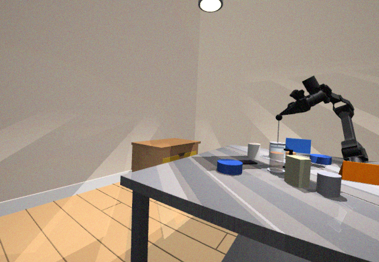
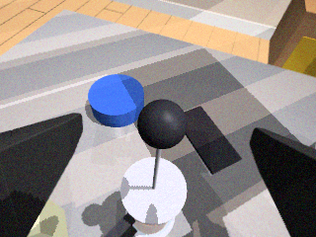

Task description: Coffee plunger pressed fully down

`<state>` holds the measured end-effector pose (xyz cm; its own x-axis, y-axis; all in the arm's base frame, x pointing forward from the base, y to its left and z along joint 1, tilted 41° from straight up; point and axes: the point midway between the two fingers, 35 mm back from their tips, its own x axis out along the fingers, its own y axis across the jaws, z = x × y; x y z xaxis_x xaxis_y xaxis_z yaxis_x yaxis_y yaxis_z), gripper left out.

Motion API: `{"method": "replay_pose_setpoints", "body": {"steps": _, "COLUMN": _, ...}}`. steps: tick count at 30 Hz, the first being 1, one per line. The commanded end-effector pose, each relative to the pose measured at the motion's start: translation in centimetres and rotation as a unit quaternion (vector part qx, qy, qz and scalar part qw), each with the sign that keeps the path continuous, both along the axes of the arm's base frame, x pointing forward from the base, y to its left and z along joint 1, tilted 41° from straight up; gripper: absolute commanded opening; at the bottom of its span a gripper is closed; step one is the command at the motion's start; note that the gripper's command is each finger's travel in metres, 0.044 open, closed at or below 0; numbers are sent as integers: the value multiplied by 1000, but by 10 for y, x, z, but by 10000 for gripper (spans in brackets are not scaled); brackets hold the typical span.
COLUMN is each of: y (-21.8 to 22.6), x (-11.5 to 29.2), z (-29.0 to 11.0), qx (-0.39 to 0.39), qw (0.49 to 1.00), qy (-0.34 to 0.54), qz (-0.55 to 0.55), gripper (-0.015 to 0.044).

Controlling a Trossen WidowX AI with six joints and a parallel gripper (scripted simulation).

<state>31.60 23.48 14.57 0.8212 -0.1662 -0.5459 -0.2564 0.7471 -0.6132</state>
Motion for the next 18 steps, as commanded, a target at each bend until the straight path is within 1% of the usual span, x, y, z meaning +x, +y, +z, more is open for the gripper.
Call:
{"method": "replay_pose_setpoints", "body": {"steps": 1, "y": -1, "x": 6, "z": -8, "qx": -4, "qw": 1000, "qy": 4, "qz": 2, "gripper": 440}}
{"method": "replay_pose_setpoints", "body": {"steps": 13, "y": -5, "x": 20, "z": -17, "qx": -4, "qw": 1000, "qy": 2, "qz": 2, "gripper": 440}}
{"method": "replay_pose_setpoints", "body": {"steps": 18, "y": -5, "x": 20, "z": -17, "qx": -4, "qw": 1000, "qy": 2, "qz": 2, "gripper": 309}}
